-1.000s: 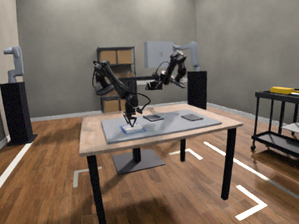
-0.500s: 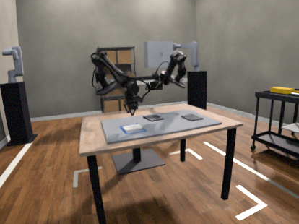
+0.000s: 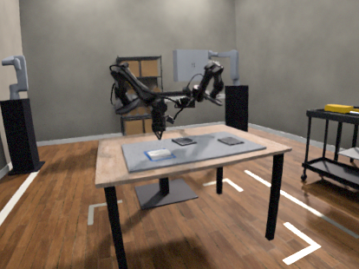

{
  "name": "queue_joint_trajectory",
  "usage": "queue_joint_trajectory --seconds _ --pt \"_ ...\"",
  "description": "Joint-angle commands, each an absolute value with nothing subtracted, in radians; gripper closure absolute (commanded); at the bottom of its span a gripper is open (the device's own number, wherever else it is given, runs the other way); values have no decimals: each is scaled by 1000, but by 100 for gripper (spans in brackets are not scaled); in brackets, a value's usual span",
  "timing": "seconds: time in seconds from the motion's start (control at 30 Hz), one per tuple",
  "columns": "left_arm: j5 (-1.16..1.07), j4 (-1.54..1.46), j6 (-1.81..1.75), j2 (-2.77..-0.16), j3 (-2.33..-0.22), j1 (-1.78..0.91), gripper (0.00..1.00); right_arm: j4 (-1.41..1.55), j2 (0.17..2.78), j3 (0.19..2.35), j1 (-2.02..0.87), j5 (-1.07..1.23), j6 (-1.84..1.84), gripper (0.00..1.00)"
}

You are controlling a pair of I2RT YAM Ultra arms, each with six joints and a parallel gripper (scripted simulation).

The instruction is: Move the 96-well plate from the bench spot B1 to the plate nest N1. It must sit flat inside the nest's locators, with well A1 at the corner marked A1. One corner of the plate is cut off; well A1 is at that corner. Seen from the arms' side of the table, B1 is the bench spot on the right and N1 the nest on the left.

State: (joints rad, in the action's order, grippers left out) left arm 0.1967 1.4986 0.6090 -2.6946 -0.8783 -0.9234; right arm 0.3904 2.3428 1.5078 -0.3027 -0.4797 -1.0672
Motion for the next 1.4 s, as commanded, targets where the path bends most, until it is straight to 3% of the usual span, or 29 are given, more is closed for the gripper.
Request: queue_joint_trajectory --seconds 0.0,1.37 --pt "195 1503 601 -2697 -866 -937 0 332 2356 1536 -304 -438 -872 0" --pt "195 1503 601 -2697 -866 -937 0 278 2414 1525 -284 -685 666 0"
